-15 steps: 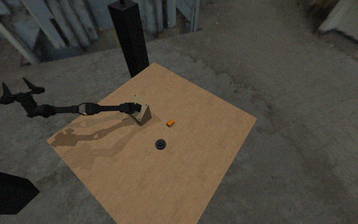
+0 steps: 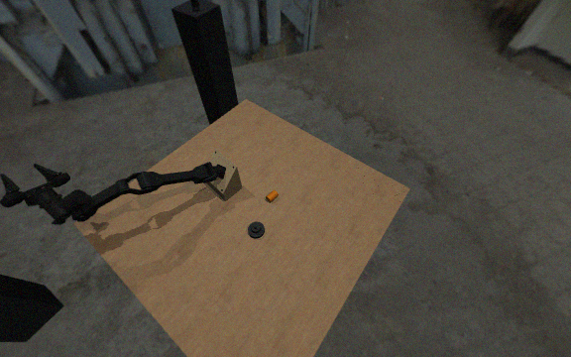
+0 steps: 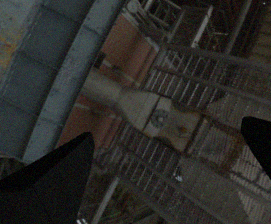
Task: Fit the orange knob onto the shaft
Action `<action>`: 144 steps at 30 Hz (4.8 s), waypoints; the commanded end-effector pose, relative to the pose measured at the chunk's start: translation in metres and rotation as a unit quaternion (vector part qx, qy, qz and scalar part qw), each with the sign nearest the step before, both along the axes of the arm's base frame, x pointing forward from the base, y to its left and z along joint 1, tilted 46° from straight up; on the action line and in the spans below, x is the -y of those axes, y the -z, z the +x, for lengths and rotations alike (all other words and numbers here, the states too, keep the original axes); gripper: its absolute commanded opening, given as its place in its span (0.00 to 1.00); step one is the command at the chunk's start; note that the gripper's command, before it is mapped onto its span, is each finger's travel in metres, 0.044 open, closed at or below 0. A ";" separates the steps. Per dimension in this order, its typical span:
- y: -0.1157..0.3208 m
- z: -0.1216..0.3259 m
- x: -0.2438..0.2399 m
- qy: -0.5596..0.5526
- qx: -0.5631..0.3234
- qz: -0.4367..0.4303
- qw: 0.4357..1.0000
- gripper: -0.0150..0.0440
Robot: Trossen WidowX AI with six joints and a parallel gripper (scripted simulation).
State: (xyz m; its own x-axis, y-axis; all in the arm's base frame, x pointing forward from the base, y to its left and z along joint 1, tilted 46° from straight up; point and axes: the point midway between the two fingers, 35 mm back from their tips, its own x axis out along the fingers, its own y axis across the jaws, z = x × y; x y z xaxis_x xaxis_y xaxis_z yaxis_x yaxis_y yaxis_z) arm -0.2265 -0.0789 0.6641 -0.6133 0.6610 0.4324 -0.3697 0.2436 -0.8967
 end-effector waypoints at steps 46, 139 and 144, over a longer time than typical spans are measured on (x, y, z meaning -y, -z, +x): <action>0.004 0.455 0.027 -0.921 -0.005 0.013 0.390 1.00; 0.811 0.490 -0.071 0.550 -0.149 -0.790 -0.228 1.00; 0.817 0.489 -0.065 0.550 -0.148 -0.790 -0.228 1.00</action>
